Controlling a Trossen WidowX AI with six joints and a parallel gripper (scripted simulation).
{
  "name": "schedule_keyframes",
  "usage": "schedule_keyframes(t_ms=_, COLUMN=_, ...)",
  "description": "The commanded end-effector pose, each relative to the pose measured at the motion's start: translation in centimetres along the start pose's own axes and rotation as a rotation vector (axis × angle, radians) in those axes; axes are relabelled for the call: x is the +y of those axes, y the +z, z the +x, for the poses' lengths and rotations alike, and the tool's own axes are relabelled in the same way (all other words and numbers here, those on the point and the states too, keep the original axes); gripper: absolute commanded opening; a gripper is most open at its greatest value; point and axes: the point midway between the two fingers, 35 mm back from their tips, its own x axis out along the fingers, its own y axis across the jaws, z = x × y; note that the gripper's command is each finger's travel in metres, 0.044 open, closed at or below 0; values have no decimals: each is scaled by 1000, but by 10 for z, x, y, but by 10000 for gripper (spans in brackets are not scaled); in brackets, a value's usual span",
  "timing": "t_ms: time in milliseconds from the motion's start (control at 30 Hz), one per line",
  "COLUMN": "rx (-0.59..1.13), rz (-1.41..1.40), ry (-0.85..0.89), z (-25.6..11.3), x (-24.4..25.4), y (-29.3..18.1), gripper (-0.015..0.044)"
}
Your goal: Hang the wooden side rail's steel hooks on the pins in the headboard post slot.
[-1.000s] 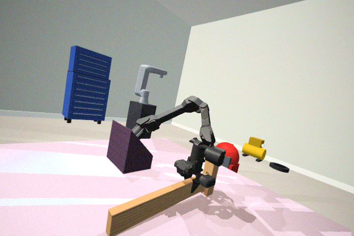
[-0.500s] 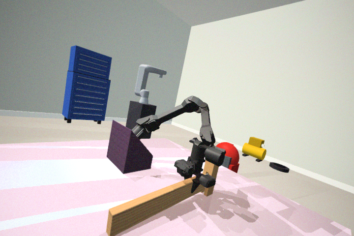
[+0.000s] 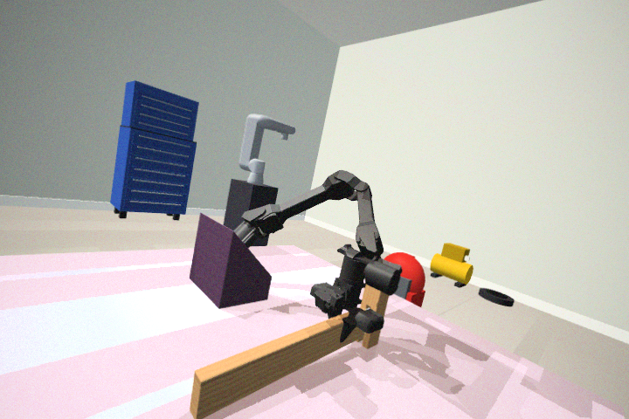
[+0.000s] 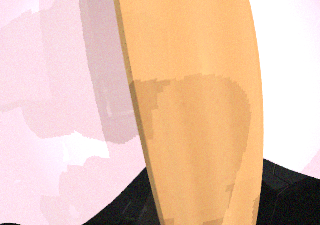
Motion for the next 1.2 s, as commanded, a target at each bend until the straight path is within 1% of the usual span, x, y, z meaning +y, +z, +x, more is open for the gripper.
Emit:
schedule_keyframes(t_ms=0, rx=2, rz=4, ry=16, z=-5, x=5, y=-2, gripper=0)
schedule_keyframes(t_ms=1167, rx=2, rz=4, ry=16, z=-5, x=2, y=-5, gripper=0)
